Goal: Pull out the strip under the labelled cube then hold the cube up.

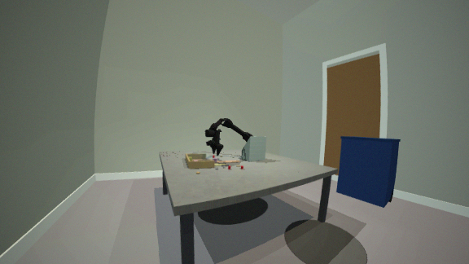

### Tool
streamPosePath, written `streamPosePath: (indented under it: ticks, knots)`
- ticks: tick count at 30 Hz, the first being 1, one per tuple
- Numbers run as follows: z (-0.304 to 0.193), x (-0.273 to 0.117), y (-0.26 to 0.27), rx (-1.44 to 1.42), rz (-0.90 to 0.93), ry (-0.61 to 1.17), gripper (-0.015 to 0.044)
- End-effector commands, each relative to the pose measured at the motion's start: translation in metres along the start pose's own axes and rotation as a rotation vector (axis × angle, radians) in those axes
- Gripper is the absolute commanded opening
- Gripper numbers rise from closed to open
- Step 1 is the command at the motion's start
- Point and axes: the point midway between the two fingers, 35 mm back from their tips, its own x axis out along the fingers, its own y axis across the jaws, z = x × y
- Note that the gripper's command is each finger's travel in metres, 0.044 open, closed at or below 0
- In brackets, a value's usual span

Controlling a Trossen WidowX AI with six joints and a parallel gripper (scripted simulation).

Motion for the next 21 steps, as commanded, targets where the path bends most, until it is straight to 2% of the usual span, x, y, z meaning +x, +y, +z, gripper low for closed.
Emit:
streamPosePath:
  ticks: [1, 7, 21]
  knots:
    - [0.007, 0.001, 0.000, -0.009, -0.005, 0.003, 0.0414]
    - [0.008, 0.009, 0.000, -0.009, -0.004, 0.003, 0.0256]
    - [0.008, 0.033, 0.000, -0.009, -0.005, 0.003, 0.0250]
